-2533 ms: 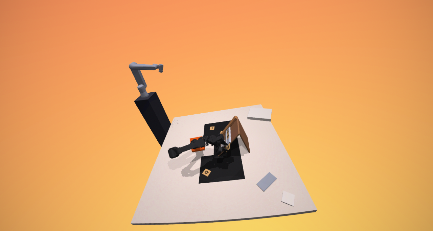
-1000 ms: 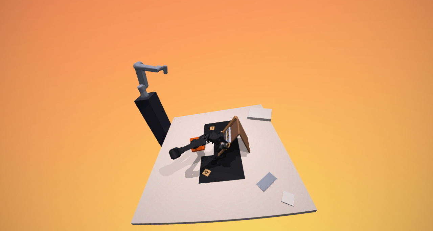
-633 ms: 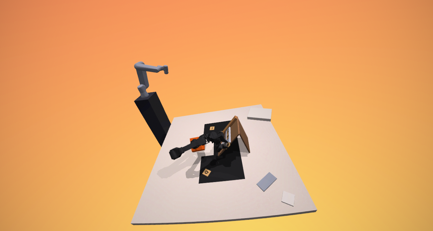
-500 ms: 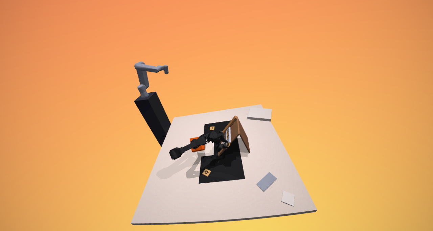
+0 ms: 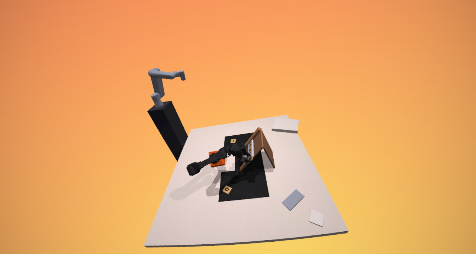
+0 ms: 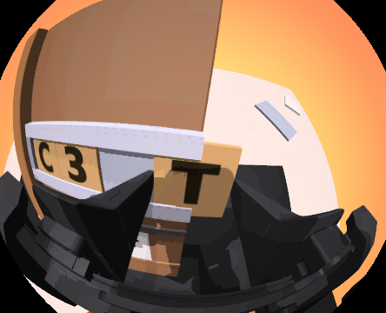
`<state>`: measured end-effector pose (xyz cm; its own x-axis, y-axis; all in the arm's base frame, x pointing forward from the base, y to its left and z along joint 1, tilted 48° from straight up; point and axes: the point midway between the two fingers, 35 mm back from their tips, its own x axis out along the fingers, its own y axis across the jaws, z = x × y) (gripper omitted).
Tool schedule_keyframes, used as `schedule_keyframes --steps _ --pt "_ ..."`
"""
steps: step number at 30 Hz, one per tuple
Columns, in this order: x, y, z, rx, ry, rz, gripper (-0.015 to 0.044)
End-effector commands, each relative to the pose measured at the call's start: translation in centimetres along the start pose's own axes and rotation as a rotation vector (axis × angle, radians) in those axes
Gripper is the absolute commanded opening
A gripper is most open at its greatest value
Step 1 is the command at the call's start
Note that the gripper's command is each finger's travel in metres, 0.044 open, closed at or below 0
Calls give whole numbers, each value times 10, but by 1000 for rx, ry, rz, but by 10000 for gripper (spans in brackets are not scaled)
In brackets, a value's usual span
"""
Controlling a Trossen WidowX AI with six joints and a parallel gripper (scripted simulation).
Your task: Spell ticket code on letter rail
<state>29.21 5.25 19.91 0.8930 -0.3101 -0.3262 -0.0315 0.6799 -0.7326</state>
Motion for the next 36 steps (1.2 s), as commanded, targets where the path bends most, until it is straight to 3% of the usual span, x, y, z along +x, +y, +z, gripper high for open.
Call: schedule_keyframes --steps 1,36 --pt "0 3 0 6 -1 -2 0" --pt "0 18 0 6 -1 -1 0"
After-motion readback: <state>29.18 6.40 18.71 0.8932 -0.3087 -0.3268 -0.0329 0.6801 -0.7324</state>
